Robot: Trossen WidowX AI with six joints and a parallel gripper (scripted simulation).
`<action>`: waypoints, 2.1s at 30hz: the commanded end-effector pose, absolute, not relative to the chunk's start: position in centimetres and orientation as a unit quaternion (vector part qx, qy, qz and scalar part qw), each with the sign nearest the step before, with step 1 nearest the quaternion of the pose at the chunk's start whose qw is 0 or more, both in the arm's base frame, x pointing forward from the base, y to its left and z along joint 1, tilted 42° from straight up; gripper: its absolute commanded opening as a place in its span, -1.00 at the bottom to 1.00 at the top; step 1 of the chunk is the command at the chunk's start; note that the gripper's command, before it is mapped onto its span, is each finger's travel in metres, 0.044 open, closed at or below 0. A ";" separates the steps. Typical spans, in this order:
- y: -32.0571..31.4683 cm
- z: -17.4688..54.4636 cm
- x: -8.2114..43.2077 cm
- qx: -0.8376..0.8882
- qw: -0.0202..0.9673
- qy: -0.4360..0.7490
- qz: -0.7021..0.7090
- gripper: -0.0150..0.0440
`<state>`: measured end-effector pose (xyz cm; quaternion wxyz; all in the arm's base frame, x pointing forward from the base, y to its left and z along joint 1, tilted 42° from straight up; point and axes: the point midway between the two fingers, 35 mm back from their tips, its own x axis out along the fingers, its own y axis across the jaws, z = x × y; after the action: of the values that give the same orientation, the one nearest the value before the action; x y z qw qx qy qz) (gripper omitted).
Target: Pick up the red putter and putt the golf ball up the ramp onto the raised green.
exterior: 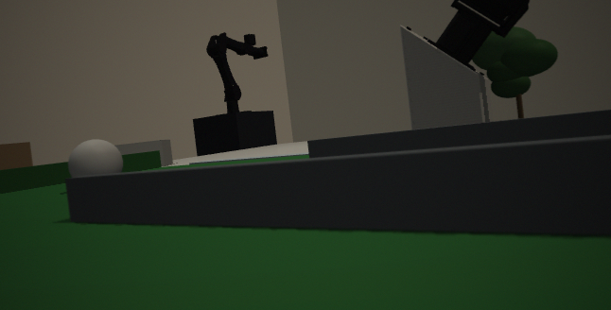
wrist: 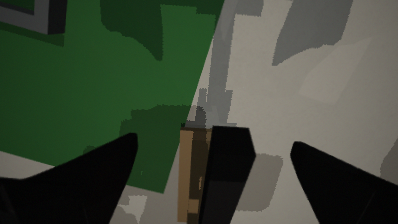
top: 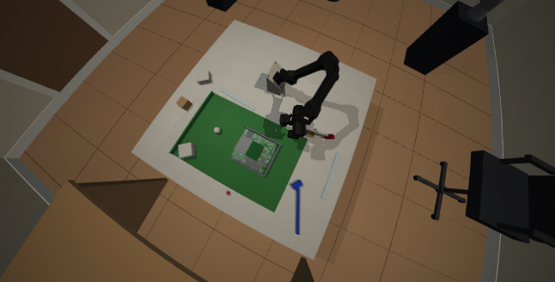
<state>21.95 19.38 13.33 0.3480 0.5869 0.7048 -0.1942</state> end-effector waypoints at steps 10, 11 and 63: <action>19.5 13.2 21.9 0.587 0.348 0.705 -0.195 0.29; 19.5 13.2 21.9 0.587 0.348 0.705 -0.195 0.20; 7.0 14.2 28.2 0.652 0.278 0.615 -0.347 -0.49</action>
<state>26.80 9.01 15.84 0.3036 0.6328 0.6436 -0.3052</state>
